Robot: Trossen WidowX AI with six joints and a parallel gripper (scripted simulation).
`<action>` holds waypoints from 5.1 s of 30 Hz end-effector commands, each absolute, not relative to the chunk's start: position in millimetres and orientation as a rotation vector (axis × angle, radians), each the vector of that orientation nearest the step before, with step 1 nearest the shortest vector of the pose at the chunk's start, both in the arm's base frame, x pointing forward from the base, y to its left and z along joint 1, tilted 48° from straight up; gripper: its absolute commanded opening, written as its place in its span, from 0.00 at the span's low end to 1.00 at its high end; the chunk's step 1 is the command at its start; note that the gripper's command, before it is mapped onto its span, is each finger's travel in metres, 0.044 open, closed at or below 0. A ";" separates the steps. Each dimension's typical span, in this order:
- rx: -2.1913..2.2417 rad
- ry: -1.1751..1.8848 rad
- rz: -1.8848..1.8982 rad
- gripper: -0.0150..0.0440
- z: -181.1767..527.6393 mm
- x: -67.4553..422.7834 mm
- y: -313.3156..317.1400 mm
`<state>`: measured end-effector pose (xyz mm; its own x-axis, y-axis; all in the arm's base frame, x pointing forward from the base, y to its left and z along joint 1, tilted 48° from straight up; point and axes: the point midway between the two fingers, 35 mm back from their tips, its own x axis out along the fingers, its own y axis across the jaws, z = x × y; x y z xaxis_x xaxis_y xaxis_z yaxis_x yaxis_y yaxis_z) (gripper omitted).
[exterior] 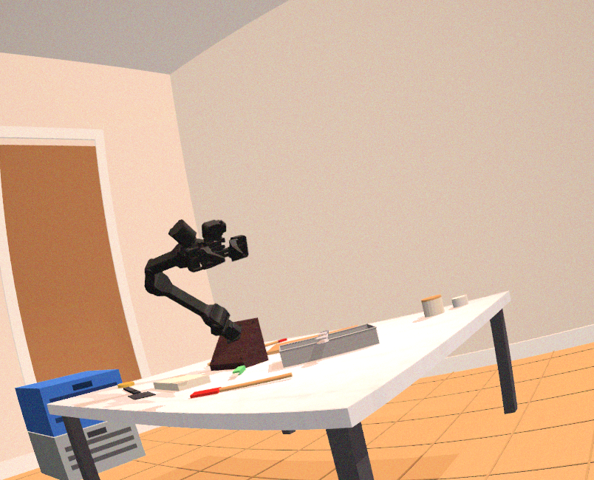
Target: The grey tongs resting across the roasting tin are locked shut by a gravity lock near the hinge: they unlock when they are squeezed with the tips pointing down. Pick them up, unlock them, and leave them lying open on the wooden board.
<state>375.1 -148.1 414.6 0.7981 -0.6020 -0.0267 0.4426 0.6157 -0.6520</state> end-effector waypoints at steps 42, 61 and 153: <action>-2.158 1.254 1.062 0.69 -9.0 329.5 -61.6; -2.157 1.254 1.062 0.69 -32.5 340.8 -77.4; -1.963 1.615 1.199 0.00 -22.7 358.9 -47.1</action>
